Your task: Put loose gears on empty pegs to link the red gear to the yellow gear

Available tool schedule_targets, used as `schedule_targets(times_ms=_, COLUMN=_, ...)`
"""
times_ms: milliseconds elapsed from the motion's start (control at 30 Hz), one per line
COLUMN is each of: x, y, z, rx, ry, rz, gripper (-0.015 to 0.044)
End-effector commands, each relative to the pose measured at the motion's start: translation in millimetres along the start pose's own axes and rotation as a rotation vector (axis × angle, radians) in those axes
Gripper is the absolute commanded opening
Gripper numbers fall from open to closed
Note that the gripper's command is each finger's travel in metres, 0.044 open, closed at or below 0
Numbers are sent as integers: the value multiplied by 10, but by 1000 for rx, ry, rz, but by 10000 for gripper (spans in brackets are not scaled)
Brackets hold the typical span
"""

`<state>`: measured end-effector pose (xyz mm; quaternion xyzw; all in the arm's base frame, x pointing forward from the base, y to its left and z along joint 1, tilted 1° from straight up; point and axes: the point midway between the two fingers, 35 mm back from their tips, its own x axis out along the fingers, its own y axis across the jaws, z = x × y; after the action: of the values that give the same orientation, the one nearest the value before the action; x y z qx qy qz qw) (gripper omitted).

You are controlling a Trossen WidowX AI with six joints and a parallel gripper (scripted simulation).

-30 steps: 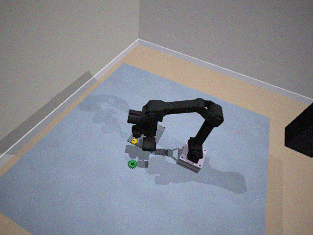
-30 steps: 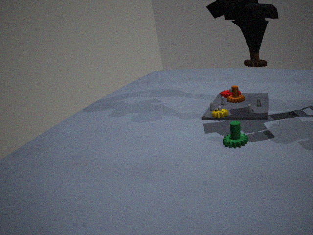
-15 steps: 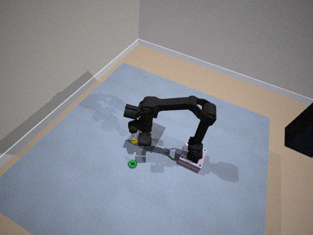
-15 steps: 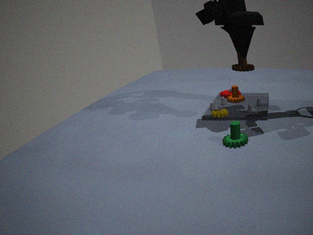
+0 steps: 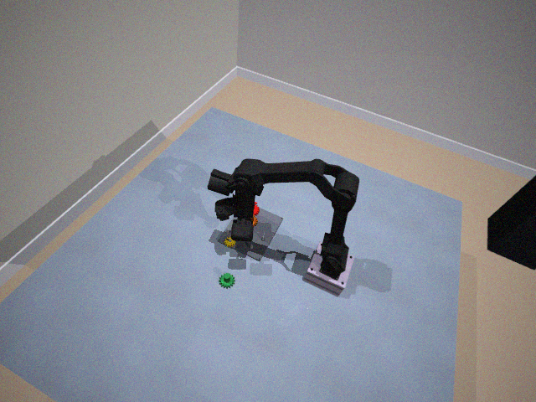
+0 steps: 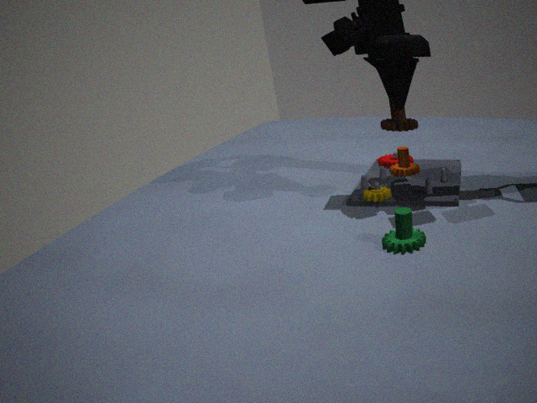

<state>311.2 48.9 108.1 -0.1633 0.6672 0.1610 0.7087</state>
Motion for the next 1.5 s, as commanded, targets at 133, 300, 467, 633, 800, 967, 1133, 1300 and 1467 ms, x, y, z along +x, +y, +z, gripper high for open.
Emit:
schedule_targets(times_ms=133, x=114, y=-228, z=67, rx=-1, ry=2, rz=1, gripper=0)
schedule_targets(times_ms=300, x=181, y=-370, z=97, rx=-1, ry=2, rz=0, gripper=0)
schedule_targets(times_ms=467, x=251, y=-516, z=118, rx=0, ry=3, rz=-2, gripper=0)
schedule_targets(times_ms=633, x=325, y=-665, z=131, rx=0, ry=3, rz=-3, gripper=0)
schedule_targets(times_ms=800, x=400, y=-815, z=135, rx=0, ry=4, rz=-4, gripper=0)
schedule_targets(times_ms=967, x=468, y=-947, z=132, rx=1, ry=5, rz=-5, gripper=0)
schedule_targets(times_ms=1133, x=450, y=-952, z=129, rx=1, ry=5, rz=-5, gripper=0)
schedule_targets(times_ms=1300, x=433, y=-952, z=127, rx=-24, ry=5, rz=-5, gripper=0)
schedule_targets(times_ms=1467, x=430, y=-952, z=127, rx=-133, ry=5, rz=-5, gripper=0)
